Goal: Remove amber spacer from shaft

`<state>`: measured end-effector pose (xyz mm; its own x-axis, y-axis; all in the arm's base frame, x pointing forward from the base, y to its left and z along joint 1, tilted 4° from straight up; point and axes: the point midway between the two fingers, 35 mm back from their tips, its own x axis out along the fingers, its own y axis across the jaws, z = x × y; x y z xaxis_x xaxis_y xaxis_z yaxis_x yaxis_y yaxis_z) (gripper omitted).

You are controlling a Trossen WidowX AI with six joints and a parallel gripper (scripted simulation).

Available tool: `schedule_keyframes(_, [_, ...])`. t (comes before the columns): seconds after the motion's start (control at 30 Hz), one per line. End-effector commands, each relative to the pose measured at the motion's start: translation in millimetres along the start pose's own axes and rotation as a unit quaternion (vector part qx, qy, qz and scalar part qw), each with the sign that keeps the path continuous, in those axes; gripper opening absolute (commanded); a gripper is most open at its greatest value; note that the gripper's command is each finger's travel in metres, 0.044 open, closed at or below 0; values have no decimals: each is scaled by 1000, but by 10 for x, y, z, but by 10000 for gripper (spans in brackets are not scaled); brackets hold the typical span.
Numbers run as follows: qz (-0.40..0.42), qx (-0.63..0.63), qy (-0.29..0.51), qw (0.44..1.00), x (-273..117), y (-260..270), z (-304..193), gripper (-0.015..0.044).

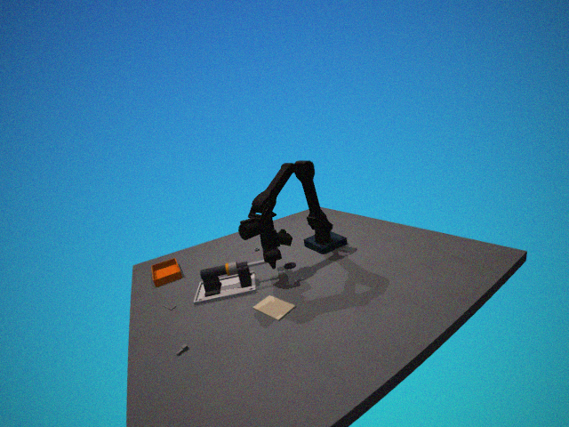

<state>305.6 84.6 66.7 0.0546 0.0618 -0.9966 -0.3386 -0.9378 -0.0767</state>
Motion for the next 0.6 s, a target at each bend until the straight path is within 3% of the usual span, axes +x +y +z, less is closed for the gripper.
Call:
schedule_keyframes(0.0, [-1, 2, -2, 1000, -2, -4, 15, 0])
schedule_keyframes(0.57, [-1, 2, -2, 1000, -1, -4, 36, 0])
